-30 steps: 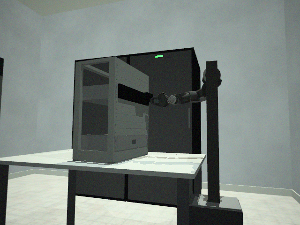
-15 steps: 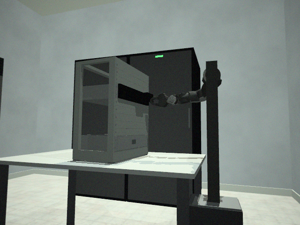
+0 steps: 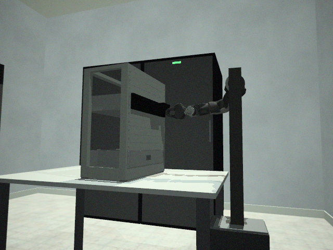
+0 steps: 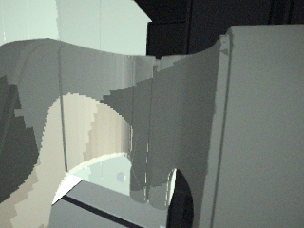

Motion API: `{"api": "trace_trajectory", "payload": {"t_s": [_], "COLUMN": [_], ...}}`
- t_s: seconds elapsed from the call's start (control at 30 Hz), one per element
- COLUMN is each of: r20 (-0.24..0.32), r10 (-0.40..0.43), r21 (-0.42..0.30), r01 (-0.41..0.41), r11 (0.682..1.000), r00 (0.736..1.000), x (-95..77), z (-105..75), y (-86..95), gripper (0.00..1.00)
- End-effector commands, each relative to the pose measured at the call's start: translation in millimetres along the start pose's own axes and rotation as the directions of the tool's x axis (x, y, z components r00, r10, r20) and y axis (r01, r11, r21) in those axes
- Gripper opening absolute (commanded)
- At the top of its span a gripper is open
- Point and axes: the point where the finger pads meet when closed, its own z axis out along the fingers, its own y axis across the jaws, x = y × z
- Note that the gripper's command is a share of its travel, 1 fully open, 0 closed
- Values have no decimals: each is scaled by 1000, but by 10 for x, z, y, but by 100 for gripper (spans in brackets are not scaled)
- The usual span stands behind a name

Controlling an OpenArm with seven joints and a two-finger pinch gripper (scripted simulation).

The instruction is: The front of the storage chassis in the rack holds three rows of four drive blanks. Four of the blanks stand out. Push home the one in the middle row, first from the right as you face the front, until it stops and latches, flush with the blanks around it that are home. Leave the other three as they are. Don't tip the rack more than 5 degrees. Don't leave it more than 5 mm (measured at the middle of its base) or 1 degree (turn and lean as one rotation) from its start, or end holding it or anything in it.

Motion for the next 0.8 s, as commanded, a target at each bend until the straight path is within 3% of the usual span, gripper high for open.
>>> {"api": "trace_trajectory", "payload": {"t_s": [0.0,0.77], "r20": [-6,-7], "r10": [2,2], "r21": [2,0], "r01": [-2,-2], "r11": [1000,1000], "r00": [1000,1000], "x": [13,34], "z": [17,207], "y": [9,40], "gripper": [0,0]}}
